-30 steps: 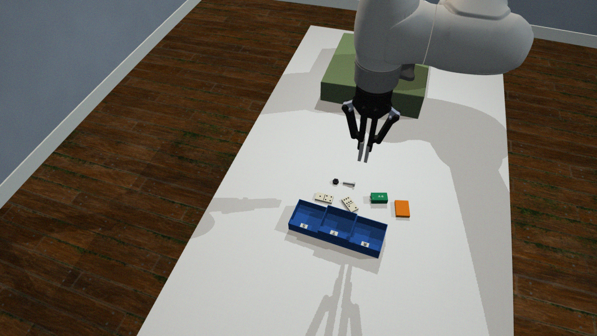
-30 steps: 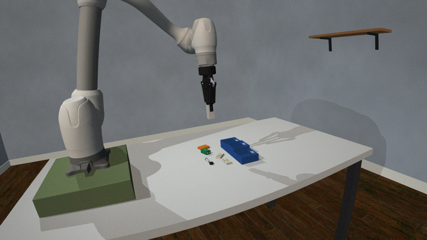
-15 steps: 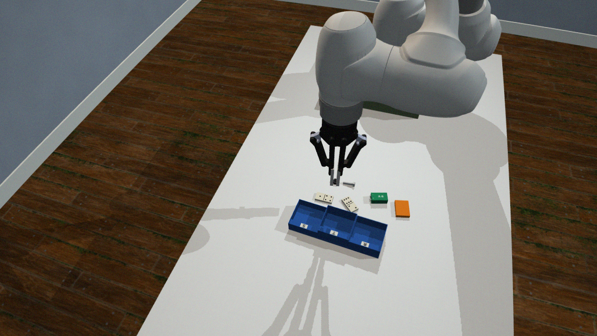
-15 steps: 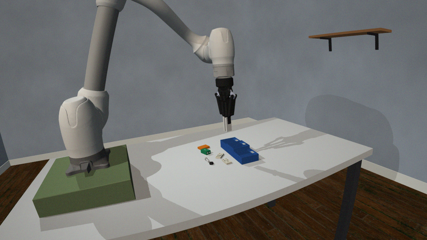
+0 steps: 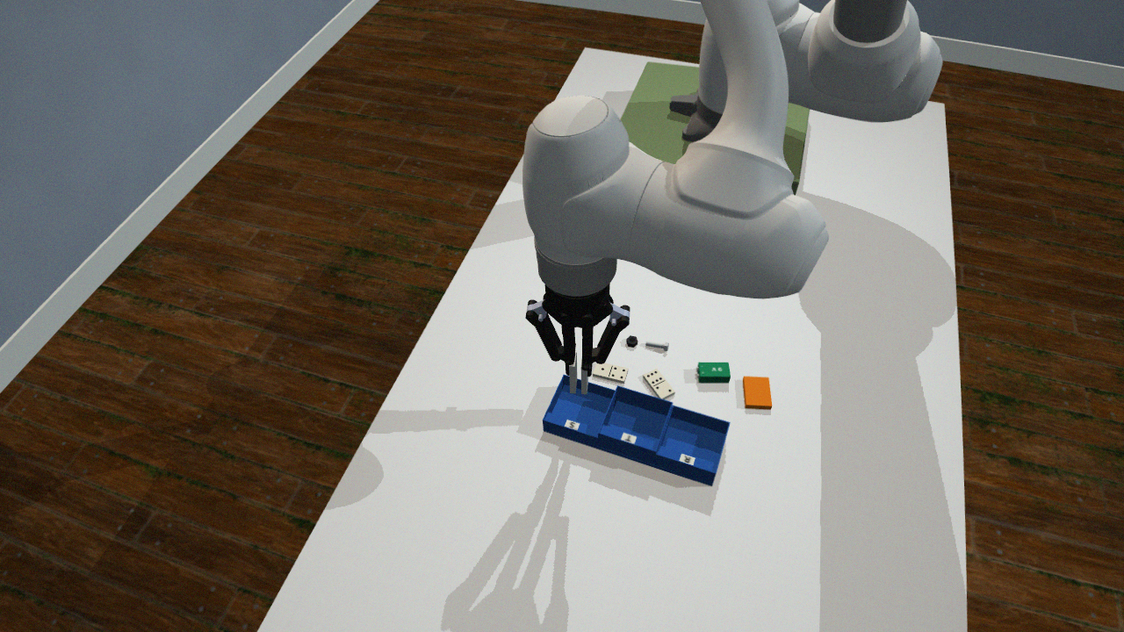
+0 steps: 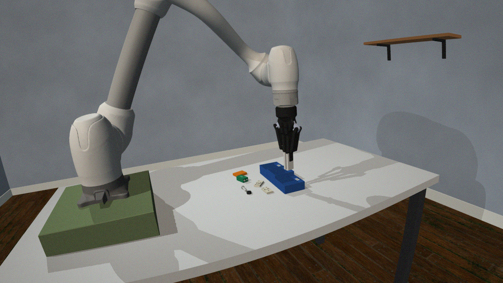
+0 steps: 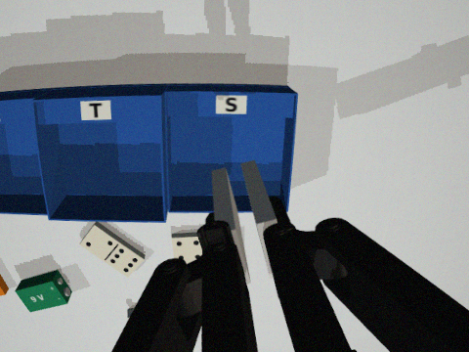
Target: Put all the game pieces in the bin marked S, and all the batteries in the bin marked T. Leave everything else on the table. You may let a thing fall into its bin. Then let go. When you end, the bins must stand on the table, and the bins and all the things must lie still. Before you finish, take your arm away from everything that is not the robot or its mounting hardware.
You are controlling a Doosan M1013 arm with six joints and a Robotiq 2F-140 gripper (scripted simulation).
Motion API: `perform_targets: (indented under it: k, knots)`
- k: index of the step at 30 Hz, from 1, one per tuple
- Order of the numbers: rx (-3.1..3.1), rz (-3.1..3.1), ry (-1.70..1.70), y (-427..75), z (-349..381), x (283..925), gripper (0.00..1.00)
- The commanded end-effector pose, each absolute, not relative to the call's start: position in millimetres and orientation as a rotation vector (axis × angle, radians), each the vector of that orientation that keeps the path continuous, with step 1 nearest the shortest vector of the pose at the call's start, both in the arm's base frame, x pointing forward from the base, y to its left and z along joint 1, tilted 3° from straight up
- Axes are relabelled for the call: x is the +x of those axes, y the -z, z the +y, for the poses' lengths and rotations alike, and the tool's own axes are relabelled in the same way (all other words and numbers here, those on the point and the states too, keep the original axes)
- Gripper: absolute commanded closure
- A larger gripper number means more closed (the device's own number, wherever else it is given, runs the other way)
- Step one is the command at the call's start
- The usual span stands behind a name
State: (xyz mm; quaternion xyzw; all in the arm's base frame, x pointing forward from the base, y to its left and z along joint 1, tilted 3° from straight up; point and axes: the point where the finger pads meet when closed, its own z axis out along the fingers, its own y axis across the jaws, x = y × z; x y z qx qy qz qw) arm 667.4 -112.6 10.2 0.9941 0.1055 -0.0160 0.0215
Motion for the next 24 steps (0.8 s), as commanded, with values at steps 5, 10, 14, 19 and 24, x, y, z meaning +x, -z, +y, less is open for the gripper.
perform_targets:
  k: [5,10,14,19,24]
  knots:
    - [3.081,0.327,0.05,-3,-115,670,0.95]
    - [3.081,0.327,0.05,11,-116,669,0.95]
    - [3.081,0.327,0.05,21,-116,669,0.95]
    - [3.081,0.327,0.05,32,-117,669,0.95]
    - [3.081,0.327,0.05,42,-117,669,0.95]
